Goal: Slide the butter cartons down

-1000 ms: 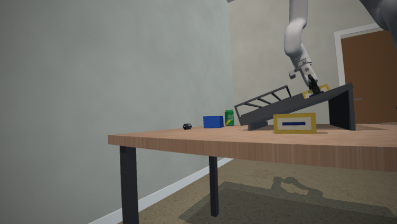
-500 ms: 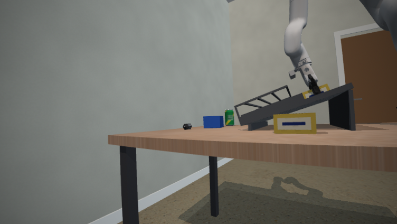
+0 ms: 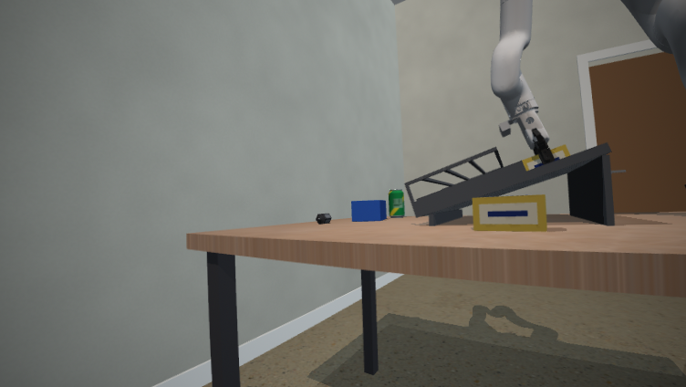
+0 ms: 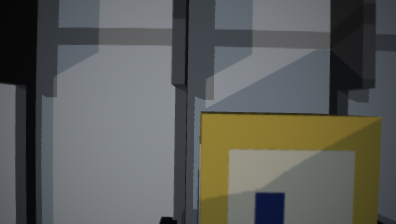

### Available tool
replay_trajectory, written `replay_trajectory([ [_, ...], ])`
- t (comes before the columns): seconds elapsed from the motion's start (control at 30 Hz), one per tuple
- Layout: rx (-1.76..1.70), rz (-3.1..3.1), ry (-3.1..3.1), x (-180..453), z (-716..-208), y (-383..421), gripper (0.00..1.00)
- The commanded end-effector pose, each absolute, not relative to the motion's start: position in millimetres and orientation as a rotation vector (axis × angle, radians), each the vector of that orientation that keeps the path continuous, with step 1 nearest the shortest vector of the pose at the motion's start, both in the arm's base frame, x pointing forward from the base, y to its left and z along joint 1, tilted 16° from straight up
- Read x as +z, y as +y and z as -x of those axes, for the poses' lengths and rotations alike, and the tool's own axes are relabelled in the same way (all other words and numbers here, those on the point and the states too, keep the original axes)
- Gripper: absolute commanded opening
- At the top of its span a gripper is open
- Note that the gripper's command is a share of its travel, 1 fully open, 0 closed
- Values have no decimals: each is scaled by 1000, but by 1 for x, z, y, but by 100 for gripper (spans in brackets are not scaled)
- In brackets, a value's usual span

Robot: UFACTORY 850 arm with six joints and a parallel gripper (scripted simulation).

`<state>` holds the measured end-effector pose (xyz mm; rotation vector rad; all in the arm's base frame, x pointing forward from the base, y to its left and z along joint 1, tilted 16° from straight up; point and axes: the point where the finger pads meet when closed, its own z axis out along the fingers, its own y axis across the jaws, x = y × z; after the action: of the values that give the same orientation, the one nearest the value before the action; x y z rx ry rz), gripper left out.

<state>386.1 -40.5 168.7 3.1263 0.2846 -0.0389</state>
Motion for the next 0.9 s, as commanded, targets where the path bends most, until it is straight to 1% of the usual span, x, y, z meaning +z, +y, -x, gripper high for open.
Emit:
replay_trajectory([
  [0.0,-37,-3126,284,169,-387,-41,100],
  [0.27,-37,-3126,284,169,-387,-41,100],
  [0.3,-37,-3126,284,197,-387,-40,100],
  [0.87,-38,-3126,284,197,-387,-40,100],
])
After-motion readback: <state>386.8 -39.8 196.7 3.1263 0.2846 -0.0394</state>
